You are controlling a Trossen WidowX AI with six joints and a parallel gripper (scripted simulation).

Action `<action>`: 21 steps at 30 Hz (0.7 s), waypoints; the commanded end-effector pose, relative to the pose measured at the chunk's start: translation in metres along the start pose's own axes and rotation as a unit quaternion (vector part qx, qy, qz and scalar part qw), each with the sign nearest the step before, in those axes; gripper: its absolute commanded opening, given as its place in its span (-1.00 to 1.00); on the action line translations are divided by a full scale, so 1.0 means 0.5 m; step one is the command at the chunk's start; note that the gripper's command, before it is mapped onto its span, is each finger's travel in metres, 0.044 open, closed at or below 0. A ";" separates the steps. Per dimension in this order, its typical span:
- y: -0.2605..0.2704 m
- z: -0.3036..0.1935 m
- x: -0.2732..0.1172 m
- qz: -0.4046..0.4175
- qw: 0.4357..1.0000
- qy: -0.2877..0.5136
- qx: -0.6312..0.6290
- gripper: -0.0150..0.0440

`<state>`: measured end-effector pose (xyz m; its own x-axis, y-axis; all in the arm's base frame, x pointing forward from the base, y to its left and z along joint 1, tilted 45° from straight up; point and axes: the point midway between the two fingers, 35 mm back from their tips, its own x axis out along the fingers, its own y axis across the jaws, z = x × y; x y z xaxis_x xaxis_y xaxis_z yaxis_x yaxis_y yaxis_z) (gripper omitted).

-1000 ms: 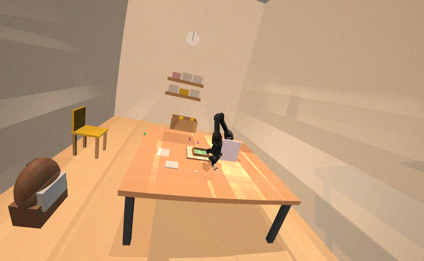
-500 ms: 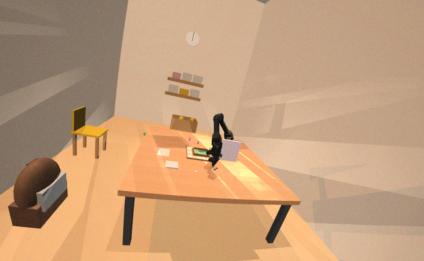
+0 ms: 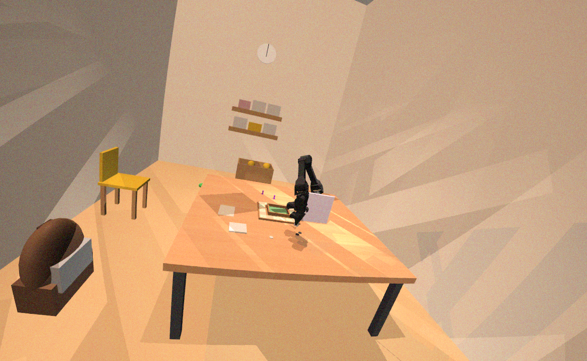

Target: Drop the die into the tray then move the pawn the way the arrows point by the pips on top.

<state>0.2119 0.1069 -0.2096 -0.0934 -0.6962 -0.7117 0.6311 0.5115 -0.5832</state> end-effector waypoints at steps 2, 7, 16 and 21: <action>0.010 0.005 -0.101 0.010 1.000 0.003 0.007 -0.49; 0.002 0.004 -0.165 0.009 1.000 0.003 0.007 -0.49; -0.005 0.032 -0.166 0.013 0.998 0.004 -0.054 -0.49; -0.015 0.063 -0.166 0.017 0.992 0.005 -0.122 -0.49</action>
<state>0.2329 0.1513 -0.1410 -0.0901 -0.6760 -0.7313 0.5009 0.6039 -0.6200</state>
